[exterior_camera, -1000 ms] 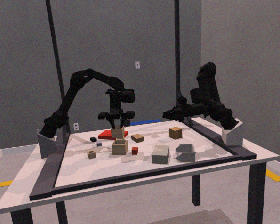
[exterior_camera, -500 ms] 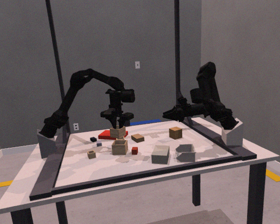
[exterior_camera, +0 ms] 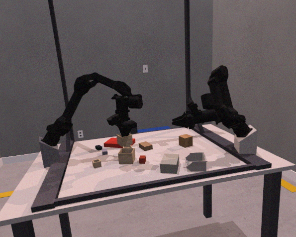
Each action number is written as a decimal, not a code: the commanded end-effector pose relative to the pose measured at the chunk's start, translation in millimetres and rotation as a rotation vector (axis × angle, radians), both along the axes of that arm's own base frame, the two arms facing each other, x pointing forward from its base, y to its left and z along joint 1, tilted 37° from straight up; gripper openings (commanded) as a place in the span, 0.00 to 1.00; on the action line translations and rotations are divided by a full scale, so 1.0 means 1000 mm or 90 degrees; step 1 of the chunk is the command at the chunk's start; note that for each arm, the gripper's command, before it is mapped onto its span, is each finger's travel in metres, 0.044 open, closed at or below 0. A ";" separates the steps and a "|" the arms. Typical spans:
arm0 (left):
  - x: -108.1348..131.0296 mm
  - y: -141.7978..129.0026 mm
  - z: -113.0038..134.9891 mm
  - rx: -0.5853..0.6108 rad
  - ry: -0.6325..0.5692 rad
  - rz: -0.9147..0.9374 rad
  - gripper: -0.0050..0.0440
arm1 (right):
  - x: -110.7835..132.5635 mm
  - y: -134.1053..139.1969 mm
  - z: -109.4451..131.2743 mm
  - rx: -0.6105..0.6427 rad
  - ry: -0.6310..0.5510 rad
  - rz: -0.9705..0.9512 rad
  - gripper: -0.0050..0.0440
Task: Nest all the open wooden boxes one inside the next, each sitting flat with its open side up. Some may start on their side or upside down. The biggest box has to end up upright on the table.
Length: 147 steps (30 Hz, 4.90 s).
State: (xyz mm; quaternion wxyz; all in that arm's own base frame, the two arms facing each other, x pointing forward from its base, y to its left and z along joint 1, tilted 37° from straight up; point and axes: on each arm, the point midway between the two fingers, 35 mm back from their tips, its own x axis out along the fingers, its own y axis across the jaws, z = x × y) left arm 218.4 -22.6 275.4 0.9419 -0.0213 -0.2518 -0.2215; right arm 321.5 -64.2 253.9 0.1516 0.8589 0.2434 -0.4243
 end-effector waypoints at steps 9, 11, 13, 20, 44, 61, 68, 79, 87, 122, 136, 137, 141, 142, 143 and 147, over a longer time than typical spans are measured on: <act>0.000 0.000 0.000 -0.002 0.001 -0.002 0.92 | 0.000 0.000 0.015 0.108 0.035 -0.179 0.62; 0.000 0.000 0.000 -0.002 0.001 -0.002 0.92 | 0.000 0.000 0.015 0.132 0.048 -0.214 0.62; 0.000 0.000 0.000 -0.002 0.001 -0.002 0.92 | 0.000 0.000 0.015 0.156 0.062 -0.249 0.62; 0.000 0.000 0.000 -0.002 0.001 -0.002 0.92 | 0.000 0.000 0.014 0.207 0.089 -0.324 0.62; 0.000 0.000 0.000 -0.002 0.001 -0.002 0.92 | 0.012 0.006 -0.012 0.217 0.112 -0.340 0.62; 0.000 0.000 0.000 -0.002 0.001 -0.002 0.92 | 0.022 0.009 -0.019 0.216 0.105 -0.339 0.62; 0.000 0.000 0.000 -0.002 0.001 -0.002 0.92 | 0.021 0.010 -0.020 0.217 0.102 -0.337 0.62; 0.000 0.000 0.000 -0.002 0.001 -0.002 0.92 | 0.022 0.012 -0.023 0.217 0.104 -0.338 0.62; 0.000 0.000 0.000 -0.002 0.001 -0.002 0.92 | 0.023 0.011 -0.024 0.217 0.102 -0.337 0.62; 0.000 0.000 0.000 -0.002 0.001 -0.002 0.92 | 0.043 0.022 -0.056 0.217 0.112 -0.340 0.62; 0.000 0.000 0.000 -0.002 0.001 -0.002 0.92 | 0.050 0.024 -0.060 0.218 0.100 -0.336 0.62; 0.000 0.000 0.000 -0.002 0.001 -0.002 0.92 | 0.051 0.024 -0.059 0.218 0.099 -0.336 0.62; 0.000 0.000 0.000 -0.002 0.001 -0.002 0.92 | 0.050 0.025 -0.061 0.217 0.102 -0.338 0.62; 0.000 0.000 0.000 -0.002 0.001 -0.002 0.92 | 0.051 0.024 -0.058 0.218 0.097 -0.336 0.62; 0.000 0.000 0.000 -0.002 0.001 -0.002 0.92 | 0.051 0.024 -0.058 0.218 0.097 -0.336 0.62; 0.000 0.000 0.000 -0.002 0.001 -0.002 0.92 | 0.049 0.025 -0.062 0.217 0.103 -0.338 0.62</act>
